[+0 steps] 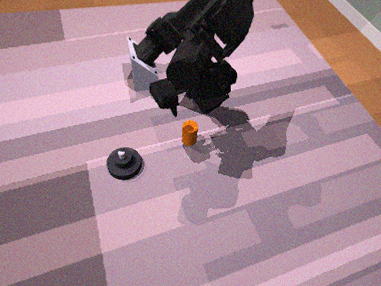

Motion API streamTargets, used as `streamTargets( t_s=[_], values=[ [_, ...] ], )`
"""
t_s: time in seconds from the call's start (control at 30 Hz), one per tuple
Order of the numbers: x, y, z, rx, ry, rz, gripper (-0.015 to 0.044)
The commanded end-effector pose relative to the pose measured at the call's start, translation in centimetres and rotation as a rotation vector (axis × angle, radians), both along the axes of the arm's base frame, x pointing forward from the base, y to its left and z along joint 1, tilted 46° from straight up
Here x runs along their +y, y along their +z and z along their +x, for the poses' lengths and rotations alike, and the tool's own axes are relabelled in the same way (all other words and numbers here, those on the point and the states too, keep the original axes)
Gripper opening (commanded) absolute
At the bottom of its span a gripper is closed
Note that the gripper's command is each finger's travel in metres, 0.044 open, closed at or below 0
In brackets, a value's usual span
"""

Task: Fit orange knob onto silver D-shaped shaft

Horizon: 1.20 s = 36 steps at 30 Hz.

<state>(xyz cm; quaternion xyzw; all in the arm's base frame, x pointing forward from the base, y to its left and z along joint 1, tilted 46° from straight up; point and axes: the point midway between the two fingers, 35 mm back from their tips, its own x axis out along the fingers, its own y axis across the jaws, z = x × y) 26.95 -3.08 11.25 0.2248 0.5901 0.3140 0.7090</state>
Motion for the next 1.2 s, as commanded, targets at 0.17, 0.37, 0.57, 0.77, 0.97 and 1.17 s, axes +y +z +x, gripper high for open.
streamTargets(
  t_s=[0.17,0.37,0.57,0.77,0.97,1.17],
  values=[
    [2.4,-2.4,0.3,0.012,-0.011,-0.002,0.0440],
    [3.4,-3.4,0.5,0.012,-0.011,-0.001,0.0440],
    [3.9,-3.9,0.6,0.012,-0.012,-0.003,0.0440],
    [4.6,-4.6,0.8,0.012,-0.012,-0.004,0.0440],
    [5.2,-5.3,1.0,0.012,-0.012,-0.004,0.0440],
    [5.9,-6.0,1.1,0.012,-0.012,-0.004,0.0440]
  ],
)
